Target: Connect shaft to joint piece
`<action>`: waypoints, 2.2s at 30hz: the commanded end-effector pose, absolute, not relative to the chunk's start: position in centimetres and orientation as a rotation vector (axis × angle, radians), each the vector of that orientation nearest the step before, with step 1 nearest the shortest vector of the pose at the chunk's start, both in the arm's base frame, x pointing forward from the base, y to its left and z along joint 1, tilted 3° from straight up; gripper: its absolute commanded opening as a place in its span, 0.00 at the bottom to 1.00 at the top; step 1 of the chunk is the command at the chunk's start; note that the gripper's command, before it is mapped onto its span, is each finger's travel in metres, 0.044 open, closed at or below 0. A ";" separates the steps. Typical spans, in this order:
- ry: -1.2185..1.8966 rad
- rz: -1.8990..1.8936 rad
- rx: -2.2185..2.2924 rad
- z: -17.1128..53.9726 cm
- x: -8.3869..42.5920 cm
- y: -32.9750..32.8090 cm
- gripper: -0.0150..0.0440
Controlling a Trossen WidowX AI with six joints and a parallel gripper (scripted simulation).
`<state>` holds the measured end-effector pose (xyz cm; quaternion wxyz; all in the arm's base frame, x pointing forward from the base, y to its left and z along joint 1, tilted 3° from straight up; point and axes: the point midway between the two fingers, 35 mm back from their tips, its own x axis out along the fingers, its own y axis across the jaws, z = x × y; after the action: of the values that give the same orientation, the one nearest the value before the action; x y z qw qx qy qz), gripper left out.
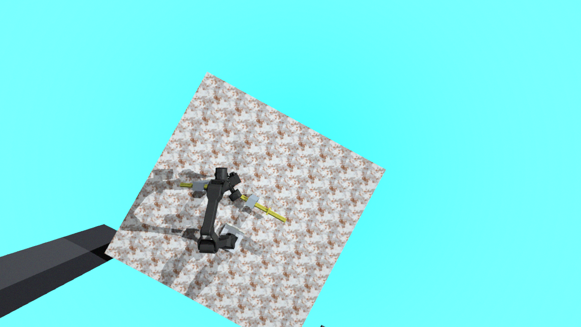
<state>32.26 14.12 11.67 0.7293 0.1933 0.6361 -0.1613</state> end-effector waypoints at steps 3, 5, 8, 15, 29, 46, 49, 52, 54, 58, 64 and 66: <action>1.400 -0.365 0.426 10.7 32.3 14.1 1.00; 1.400 -0.365 0.426 10.4 32.3 14.1 1.00; 1.400 -0.365 0.426 9.9 32.4 14.1 1.00; 1.400 -0.365 0.426 9.7 32.4 14.1 0.82; 1.400 -0.365 0.426 9.7 32.4 14.1 0.56; 1.400 -0.365 0.426 9.7 32.4 14.1 0.56; 1.400 -0.365 0.426 9.7 32.4 14.1 0.56; 1.400 -0.365 0.426 9.7 32.4 14.1 0.56; 1.400 -0.365 0.426 9.7 32.4 14.1 0.56; 1.400 -0.365 0.426 9.7 32.4 14.1 0.56; 1.400 -0.365 0.426 9.7 32.4 14.1 0.56; 1.400 -0.365 0.426 9.7 32.4 14.1 0.56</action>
<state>32.32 14.13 9.71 0.7281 0.1927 0.6374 -0.1628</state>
